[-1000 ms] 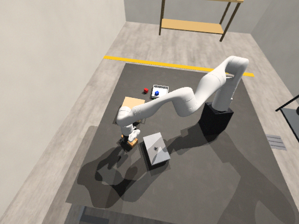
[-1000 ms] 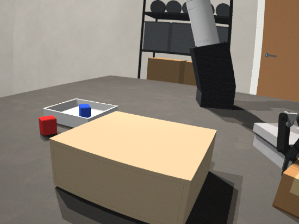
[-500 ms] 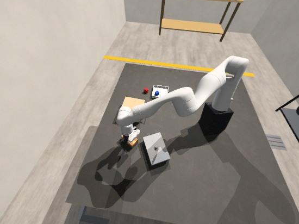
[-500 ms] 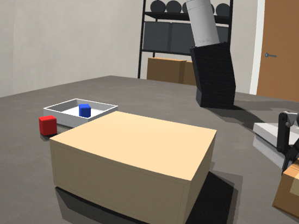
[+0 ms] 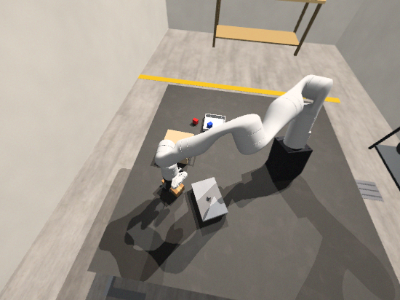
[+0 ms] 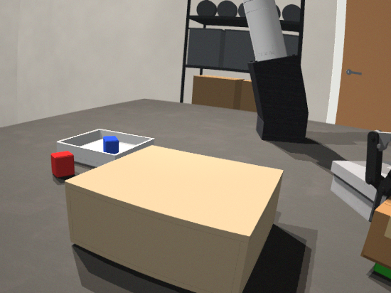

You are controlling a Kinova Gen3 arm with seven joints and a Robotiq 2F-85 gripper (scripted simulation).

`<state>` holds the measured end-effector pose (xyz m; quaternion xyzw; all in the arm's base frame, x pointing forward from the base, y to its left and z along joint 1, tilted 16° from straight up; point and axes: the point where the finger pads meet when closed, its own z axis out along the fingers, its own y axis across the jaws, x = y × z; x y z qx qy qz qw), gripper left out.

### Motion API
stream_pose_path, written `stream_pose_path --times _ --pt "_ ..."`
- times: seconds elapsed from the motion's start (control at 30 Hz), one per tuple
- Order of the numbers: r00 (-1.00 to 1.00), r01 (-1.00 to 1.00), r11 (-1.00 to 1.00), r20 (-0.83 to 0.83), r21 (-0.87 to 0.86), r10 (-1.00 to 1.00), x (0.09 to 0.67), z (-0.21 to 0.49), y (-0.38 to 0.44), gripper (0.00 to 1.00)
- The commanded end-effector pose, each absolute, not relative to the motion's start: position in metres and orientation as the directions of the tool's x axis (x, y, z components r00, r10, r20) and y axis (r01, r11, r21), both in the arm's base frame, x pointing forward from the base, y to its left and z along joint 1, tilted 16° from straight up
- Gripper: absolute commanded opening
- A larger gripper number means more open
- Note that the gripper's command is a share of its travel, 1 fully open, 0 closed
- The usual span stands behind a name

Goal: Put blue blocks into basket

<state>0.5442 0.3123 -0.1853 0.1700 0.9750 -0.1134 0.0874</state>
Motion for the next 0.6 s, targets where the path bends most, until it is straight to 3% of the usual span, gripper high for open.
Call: stream_pose_path --times 0.0,0.57 --pt "-0.927 0.351 0.917 -0.210 -0.189 0.311 0.544 -0.176 0.316 0.67" --pt "-0.927 0.351 0.917 -0.210 -0.189 0.311 0.535 -0.112 0.332 0.67"
